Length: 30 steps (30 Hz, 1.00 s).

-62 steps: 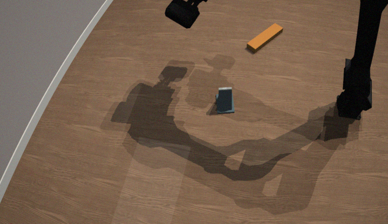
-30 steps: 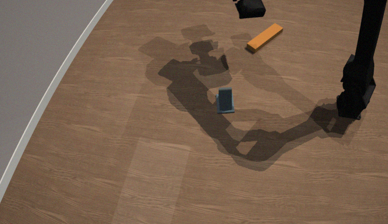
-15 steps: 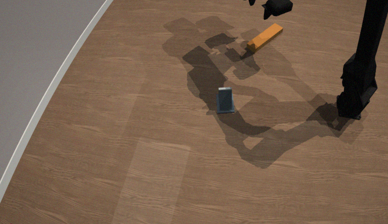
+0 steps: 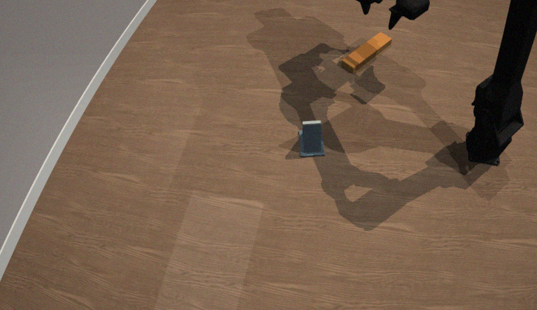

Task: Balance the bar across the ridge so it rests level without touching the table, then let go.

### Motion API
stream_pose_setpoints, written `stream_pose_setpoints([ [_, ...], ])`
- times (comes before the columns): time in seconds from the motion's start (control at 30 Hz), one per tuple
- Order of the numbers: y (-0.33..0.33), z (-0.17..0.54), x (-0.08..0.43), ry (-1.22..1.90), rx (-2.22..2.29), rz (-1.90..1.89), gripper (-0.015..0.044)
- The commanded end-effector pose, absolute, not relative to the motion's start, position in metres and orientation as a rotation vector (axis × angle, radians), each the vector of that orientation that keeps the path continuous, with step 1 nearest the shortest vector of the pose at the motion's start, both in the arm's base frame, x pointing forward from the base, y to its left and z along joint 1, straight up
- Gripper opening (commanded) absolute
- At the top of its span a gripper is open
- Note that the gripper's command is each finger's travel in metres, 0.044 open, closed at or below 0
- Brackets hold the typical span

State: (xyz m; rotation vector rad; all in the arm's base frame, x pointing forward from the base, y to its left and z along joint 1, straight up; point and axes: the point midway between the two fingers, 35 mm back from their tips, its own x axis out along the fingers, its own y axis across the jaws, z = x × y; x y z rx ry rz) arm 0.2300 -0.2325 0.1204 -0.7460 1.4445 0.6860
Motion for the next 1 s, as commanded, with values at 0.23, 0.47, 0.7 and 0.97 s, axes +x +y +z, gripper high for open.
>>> stream_pose_setpoints([
  [0.23,-0.233,0.084,0.229,1.435,-0.754,0.709,0.0315],
  [0.47,-0.232,0.074,0.229,1.435,-0.754,0.709,0.0315],
  [0.7,-0.233,0.066,0.229,1.435,-0.754,0.709,0.0315],
  [0.97,-0.233,0.053,0.229,1.435,-0.754,0.709,0.0315],
])
